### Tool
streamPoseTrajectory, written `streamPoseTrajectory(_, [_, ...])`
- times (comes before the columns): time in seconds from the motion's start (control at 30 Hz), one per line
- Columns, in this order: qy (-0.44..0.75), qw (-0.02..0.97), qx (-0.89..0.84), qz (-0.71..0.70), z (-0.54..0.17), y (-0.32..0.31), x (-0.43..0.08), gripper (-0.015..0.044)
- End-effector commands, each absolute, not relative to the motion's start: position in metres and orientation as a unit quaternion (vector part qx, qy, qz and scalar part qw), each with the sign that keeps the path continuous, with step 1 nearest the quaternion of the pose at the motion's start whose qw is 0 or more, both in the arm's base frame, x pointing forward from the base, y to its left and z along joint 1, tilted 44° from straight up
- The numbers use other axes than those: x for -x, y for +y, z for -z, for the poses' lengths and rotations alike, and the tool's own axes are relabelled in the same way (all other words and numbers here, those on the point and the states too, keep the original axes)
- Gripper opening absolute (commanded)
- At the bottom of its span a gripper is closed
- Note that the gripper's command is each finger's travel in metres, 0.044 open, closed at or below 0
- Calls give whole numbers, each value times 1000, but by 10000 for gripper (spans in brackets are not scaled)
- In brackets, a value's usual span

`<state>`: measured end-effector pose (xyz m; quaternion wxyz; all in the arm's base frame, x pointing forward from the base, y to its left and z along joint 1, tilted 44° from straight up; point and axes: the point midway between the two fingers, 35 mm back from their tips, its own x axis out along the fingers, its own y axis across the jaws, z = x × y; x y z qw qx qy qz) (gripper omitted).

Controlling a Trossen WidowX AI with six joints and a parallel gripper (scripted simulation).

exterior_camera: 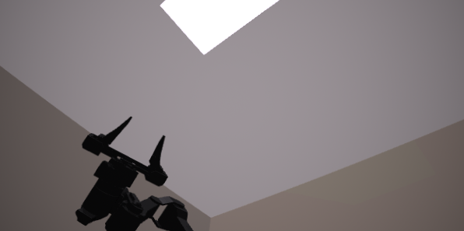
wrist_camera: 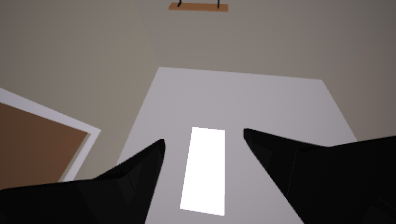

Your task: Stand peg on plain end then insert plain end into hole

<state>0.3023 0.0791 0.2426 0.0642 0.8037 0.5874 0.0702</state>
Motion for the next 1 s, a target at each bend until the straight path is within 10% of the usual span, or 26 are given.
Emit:
streamPoseTrajectory(0.0, [587, 62, -804, -69, -243, 79, -303, 426])
streamPoseTrajectory(0.97, [463, -357, -798, 146, -239, 65, -351, 440])
